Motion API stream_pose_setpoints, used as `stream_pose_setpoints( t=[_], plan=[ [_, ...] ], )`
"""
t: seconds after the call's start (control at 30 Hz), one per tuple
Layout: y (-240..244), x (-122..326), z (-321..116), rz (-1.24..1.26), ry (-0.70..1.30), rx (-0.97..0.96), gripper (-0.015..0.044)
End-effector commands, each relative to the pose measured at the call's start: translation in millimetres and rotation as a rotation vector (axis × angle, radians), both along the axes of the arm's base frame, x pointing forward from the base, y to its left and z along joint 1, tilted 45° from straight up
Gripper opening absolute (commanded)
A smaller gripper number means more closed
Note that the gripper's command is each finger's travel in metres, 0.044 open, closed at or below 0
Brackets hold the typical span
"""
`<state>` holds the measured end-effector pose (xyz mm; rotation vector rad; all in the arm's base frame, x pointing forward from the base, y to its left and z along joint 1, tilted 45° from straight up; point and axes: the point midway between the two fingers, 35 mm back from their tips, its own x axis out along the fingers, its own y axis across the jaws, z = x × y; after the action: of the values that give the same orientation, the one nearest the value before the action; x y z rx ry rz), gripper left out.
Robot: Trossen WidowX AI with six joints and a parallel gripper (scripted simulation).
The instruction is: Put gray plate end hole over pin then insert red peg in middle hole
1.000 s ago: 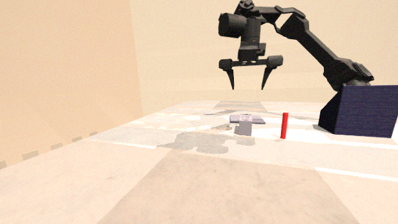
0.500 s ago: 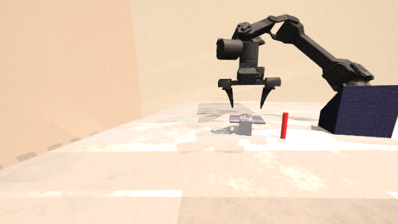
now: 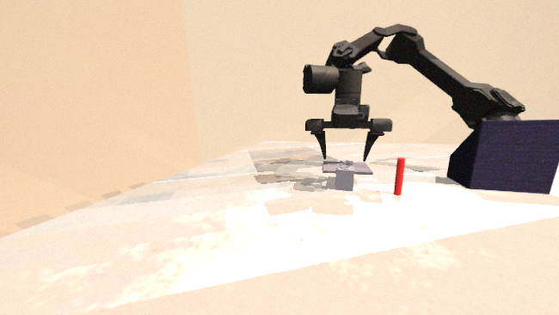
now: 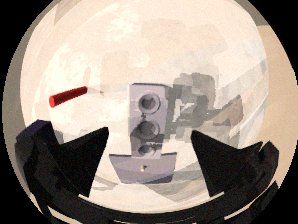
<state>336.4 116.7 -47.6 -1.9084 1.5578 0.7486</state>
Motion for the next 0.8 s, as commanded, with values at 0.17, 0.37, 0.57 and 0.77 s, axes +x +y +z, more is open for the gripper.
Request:
stream_pose_setpoints(
  t=[0.17,0.37,0.57,0.77],
  plan=[
    [-14,2,-12,-0.002,0.008,-0.009,0.044],
    [-20,3,-19,-0.002,0.008,-0.009,0.044],
    [-27,4,-26,-0.002,0.008,-0.01,0.044],
    [-34,5,-33,-0.002,0.008,-0.011,0.044]
  ],
)
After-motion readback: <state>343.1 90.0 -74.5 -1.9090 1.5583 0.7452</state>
